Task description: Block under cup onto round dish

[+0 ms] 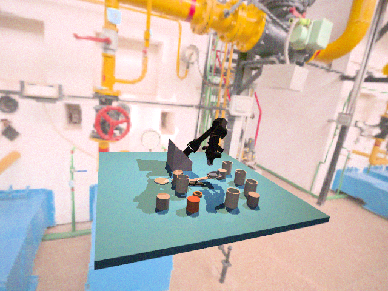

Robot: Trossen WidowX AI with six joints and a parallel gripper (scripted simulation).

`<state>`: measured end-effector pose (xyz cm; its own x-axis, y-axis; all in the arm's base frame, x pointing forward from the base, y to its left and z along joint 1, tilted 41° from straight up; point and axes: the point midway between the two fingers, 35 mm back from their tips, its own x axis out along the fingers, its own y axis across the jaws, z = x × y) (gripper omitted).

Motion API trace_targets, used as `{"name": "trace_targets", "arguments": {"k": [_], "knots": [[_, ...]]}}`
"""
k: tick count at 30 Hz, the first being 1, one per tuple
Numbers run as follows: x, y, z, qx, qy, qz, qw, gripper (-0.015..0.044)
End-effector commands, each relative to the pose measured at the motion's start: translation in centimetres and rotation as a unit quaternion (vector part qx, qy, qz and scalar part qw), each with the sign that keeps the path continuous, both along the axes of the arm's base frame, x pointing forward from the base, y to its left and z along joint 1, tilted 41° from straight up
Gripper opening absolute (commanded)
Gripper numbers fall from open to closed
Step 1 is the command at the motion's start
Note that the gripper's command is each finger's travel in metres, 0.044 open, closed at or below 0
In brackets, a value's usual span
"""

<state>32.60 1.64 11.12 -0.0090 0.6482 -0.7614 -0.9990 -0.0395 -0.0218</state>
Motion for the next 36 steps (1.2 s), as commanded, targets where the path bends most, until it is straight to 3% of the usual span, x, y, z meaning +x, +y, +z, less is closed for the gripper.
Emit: {"name": "trace_targets", "arguments": {"k": [1, 18, 36], "knots": [[0.5, -2.1, -2.1, -0.003, 0.004, -0.015, 1.0, 0.0], [-0.1, -9.8, -11.6, -0.012, 0.011, -0.032, 0.999, 0.0], [-4.6, -15.8, -21.8, -0.01, 0.002, -0.007, 1.0, 0.0]]}}
